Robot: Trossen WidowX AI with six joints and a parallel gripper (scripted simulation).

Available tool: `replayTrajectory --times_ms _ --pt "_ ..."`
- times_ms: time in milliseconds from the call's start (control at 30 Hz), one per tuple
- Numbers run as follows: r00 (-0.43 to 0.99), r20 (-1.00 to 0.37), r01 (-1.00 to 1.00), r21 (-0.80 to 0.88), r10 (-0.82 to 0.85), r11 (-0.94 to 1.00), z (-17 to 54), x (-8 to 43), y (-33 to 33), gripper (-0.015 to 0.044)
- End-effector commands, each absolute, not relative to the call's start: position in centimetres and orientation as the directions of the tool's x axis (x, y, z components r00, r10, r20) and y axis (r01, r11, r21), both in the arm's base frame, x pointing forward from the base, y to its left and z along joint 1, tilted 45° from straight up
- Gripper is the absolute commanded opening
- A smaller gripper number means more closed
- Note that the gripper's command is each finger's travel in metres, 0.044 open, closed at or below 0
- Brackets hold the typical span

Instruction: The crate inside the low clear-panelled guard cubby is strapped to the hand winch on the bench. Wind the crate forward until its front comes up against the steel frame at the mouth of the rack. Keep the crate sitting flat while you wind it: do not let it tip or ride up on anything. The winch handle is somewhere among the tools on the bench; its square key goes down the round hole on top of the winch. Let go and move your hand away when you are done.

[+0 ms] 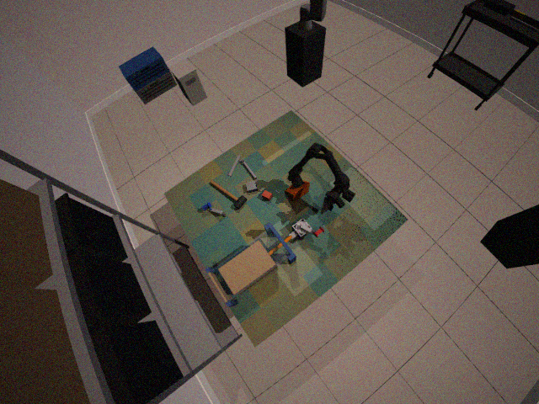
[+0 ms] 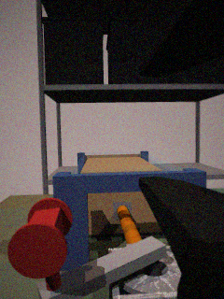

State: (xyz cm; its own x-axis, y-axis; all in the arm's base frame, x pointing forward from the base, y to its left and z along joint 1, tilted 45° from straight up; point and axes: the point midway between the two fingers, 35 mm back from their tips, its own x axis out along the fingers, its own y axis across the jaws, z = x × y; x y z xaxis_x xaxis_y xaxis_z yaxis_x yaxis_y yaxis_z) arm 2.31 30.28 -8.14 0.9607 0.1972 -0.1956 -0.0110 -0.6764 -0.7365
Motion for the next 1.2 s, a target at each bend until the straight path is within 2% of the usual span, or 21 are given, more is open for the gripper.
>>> replayTrajectory --times_ms 0,33,133,267,333,467,600,733,867,933,1167 --pt "0.961 -0.196 -0.013 -0.739 0.197 -0.674 -8.2 2.3 30.3 0.024" --pt "0.961 -0.196 -0.013 -0.739 0.197 -0.674 -8.2 2.3 30.3 0.024" --pt "0.966 -0.238 -0.137 -0.812 0.106 -0.568 -8.7 3.3 30.3 0.0319" --pt "0.926 -0.35 -0.37 -0.915 -0.141 -0.162 -10.1 6.0 30.3 0.0424" --pt "0.878 -0.403 -0.399 -0.914 -0.256 0.072 -10.7 7.2 30.2 0.044" --pt "0.732 -0.504 -0.258 -0.827 -0.457 0.499 -11.6 9.5 30.0 0.044" --pt "0.532 -0.593 0.1 -0.665 -0.604 0.74 -12.2 11.5 29.8 0.044" --pt "0.295 -0.667 0.538 -0.476 -0.684 0.696 -12.4 13.5 29.8 0.044" --pt "0.057 -0.721 0.867 -0.308 -0.691 0.392 -12.3 15.4 29.8 0.044" --pt "0.017 -0.728 0.904 -0.282 -0.685 0.321 -12.2 15.8 29.8 0.044" --pt "0.017 -0.728 0.904 -0.282 -0.685 0.321 -12.2 15.8 29.8 0.044"
